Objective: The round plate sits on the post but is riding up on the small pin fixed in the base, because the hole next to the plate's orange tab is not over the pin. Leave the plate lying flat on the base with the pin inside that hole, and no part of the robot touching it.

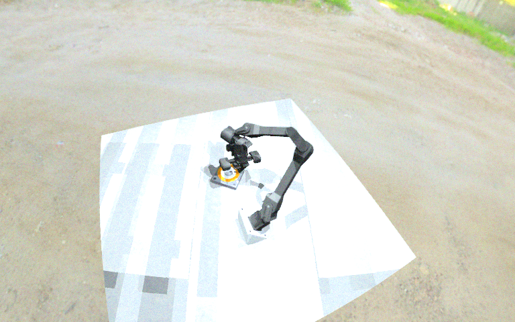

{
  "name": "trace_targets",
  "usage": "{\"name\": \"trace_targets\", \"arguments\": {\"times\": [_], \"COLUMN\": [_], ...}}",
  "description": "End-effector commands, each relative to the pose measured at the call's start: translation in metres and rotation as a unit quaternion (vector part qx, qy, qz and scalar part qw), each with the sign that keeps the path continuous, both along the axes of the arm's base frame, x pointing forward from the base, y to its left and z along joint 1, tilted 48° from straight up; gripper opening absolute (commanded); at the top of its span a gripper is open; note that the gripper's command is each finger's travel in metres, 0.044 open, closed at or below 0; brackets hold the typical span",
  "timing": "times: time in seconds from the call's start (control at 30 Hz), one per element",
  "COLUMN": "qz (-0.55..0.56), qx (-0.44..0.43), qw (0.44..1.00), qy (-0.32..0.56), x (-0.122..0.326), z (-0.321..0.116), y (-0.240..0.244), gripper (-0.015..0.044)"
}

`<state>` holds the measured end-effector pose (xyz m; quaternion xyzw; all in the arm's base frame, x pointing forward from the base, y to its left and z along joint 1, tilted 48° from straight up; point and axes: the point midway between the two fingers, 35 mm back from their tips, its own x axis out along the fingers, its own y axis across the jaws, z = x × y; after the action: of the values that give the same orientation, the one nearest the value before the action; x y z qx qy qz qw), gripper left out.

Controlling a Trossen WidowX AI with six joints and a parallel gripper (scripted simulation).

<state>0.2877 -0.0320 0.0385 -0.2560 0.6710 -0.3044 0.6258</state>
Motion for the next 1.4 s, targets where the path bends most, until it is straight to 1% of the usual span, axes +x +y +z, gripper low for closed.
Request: {"name": "trace_targets", "arguments": {"times": [0.0, 0.9, 1.37], "qz": [0.002, 0.002, 0.002], "qx": [-0.002, -0.002, -0.002], "qw": [1.000, 1.000, 1.000], "qy": [0.003, 0.002, 0.002], "x": [0.006, 0.038, 0.045], "z": [0.001, 0.001, -0.001], "y": [-0.001, -0.001, 0.001], "gripper": [0.0000, 0.0000, 0.0000]}}
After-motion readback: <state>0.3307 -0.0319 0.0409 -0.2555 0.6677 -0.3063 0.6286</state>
